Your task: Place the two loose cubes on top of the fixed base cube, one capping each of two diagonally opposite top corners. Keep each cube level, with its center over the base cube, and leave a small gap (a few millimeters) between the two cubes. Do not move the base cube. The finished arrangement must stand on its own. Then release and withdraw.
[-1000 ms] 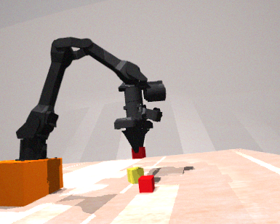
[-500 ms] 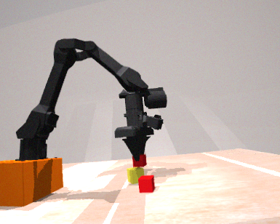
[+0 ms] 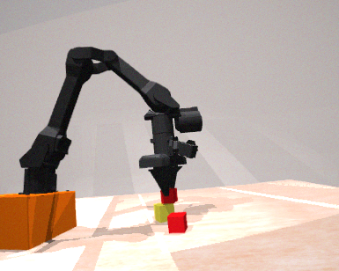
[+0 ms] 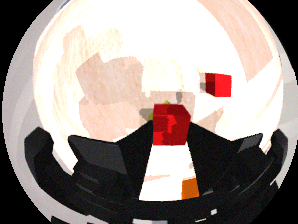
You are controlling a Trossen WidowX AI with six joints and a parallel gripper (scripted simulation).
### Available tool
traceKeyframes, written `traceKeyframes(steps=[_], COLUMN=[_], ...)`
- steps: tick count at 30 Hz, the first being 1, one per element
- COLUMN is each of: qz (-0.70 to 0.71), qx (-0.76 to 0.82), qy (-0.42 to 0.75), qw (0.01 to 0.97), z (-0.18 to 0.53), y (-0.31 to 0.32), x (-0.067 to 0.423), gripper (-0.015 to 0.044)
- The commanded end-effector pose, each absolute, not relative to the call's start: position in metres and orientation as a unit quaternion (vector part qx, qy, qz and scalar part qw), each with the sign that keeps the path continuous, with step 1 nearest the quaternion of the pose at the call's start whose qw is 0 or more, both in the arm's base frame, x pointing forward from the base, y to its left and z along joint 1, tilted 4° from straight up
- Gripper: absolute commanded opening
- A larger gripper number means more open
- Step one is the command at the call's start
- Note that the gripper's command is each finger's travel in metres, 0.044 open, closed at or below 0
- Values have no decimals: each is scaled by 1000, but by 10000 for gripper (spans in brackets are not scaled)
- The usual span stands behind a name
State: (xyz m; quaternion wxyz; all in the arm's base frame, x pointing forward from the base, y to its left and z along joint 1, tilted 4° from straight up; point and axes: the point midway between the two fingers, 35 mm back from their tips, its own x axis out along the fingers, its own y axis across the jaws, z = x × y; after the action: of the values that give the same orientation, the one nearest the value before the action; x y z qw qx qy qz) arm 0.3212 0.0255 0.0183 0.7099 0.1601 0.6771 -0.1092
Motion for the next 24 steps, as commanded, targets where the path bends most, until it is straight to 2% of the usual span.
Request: traceKeyframes(steps=[1,9,13,24], qz=[-110,-110,-110,-109], qx=[159,159,159,160], qy=[677,677,677,677], qw=[710,710,710,710], z=[17,17,17,29], y=[25,25,25,25], x=[321,321,321,321], gripper=[105,105,205,205])
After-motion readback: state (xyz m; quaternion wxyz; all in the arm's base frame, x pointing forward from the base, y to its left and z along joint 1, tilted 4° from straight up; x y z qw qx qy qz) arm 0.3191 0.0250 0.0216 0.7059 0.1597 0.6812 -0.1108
